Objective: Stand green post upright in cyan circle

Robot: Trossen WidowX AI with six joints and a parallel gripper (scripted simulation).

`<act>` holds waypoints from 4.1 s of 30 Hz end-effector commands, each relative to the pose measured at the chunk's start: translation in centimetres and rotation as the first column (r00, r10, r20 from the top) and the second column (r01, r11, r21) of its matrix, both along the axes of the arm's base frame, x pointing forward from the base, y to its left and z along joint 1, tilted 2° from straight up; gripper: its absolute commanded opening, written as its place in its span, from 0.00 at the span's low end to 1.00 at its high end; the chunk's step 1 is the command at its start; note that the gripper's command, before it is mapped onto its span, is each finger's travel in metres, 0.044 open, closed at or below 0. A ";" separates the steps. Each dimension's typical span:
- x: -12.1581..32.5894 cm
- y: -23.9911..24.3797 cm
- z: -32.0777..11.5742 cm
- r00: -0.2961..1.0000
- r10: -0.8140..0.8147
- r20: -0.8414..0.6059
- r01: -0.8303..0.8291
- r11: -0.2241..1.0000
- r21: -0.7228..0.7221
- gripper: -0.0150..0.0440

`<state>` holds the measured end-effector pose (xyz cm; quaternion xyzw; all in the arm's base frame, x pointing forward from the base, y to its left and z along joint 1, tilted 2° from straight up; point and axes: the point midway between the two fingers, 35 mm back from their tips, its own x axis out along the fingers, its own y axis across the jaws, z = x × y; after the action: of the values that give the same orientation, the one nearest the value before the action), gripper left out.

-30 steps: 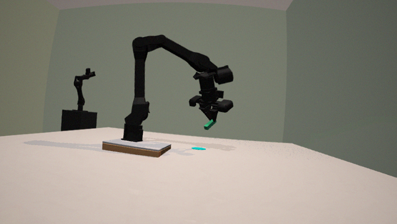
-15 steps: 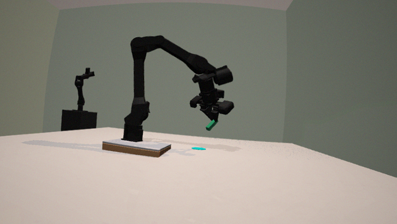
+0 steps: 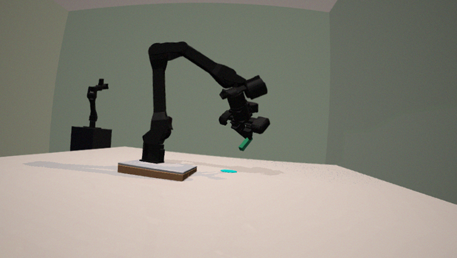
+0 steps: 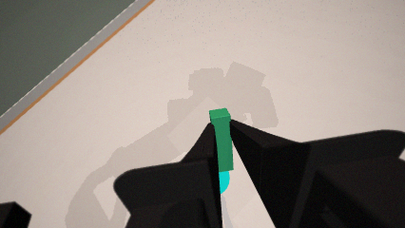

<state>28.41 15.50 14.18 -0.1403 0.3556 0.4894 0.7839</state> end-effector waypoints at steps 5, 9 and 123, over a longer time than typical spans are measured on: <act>0.0 -0.2 0.0 1.000 -0.009 0.014 0.008 0.999 0.051 0.29; 0.0 -0.3 0.1 1.000 -0.012 0.024 0.010 0.997 0.075 0.29; -4.8 -4.3 1.5 0.926 0.001 0.376 -0.209 0.833 0.512 0.29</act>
<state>24.11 11.27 15.76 -0.0221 0.0481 0.5755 0.8161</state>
